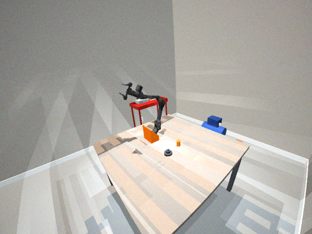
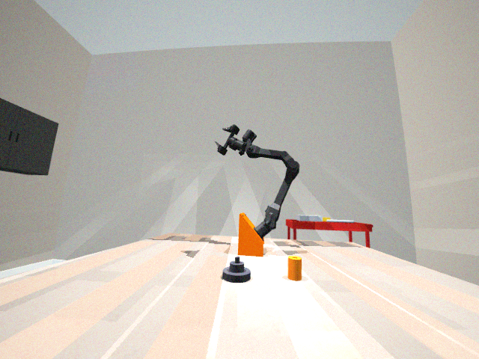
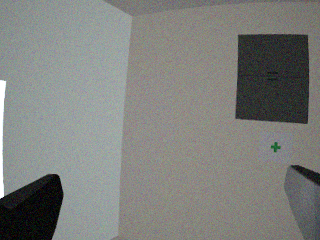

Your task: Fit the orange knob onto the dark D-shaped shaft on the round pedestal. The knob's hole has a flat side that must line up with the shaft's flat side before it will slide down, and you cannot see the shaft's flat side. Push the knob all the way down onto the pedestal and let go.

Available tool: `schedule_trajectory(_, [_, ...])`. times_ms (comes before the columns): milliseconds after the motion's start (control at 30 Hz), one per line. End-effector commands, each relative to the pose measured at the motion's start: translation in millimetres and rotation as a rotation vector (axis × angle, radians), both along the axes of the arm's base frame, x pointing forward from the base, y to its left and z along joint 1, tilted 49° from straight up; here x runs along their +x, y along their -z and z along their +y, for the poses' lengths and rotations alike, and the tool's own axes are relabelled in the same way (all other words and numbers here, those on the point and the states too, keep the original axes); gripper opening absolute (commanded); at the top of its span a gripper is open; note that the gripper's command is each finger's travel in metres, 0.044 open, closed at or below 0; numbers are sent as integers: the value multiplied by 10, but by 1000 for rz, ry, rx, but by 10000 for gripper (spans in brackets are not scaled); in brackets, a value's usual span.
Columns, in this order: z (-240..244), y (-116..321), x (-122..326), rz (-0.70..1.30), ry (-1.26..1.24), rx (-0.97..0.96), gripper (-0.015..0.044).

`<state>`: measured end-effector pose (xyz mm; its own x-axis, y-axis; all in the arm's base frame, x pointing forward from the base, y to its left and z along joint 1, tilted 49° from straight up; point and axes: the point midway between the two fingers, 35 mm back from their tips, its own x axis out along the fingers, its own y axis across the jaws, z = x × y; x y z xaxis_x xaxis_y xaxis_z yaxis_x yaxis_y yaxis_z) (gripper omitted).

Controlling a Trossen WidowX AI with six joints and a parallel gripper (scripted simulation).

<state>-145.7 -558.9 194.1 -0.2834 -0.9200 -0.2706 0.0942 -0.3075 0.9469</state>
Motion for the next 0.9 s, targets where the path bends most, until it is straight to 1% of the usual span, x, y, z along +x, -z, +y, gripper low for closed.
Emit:
schedule_trajectory(0, [13,167,621,80,-180,120,440])
schedule_trajectory(100, [71,276,1122,154,-330,198,440])
schedule_trajectory(233, [169,392,1583,218,-478,269,440])
schedule_trajectory(433, [551,648,2535,350,-823,403,440])
schedule_trajectory(633, [1167,848,3380,483,-1193,499,440])
schedule_trajectory(867, [2136,981,4149,624,-1650,558,440])
